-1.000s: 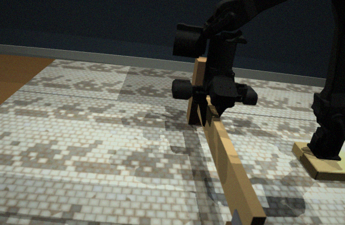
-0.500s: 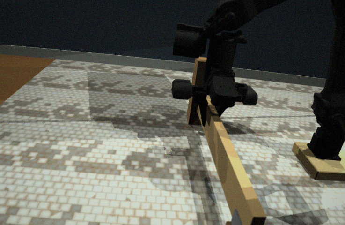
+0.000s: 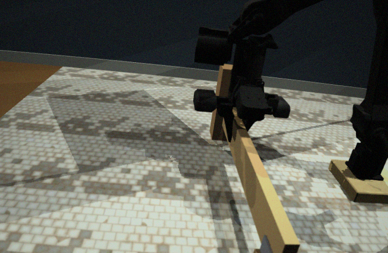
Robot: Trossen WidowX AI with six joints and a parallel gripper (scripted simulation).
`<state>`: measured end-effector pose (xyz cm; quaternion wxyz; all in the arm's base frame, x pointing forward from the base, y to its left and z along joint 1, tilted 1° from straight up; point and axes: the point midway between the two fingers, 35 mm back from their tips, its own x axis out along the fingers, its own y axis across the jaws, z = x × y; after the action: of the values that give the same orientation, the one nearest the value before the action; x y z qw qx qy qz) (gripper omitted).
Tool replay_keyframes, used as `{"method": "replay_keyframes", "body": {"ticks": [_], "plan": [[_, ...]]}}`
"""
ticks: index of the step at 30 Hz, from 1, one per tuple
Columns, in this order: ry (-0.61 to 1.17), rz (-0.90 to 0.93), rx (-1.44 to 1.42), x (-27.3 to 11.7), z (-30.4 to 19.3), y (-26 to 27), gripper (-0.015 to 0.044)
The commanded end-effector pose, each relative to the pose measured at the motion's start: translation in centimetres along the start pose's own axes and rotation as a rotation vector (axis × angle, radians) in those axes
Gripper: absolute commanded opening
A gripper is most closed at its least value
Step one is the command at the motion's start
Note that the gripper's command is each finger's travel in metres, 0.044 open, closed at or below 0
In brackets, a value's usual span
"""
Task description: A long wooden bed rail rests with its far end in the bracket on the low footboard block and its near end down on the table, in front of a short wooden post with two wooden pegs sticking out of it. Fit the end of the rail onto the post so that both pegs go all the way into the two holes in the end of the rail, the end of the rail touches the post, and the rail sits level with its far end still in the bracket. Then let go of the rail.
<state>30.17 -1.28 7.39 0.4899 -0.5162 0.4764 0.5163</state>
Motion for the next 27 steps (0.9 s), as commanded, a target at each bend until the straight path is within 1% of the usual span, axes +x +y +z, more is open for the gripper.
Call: {"method": "replay_keyframes", "body": {"ticks": [1,27], "plan": [[0.006,-0.008,0.0,-0.39,0.09,-0.07,0.0],[0.006,-0.008,0.0,-0.27,0.21,-0.16,0.0]]}}
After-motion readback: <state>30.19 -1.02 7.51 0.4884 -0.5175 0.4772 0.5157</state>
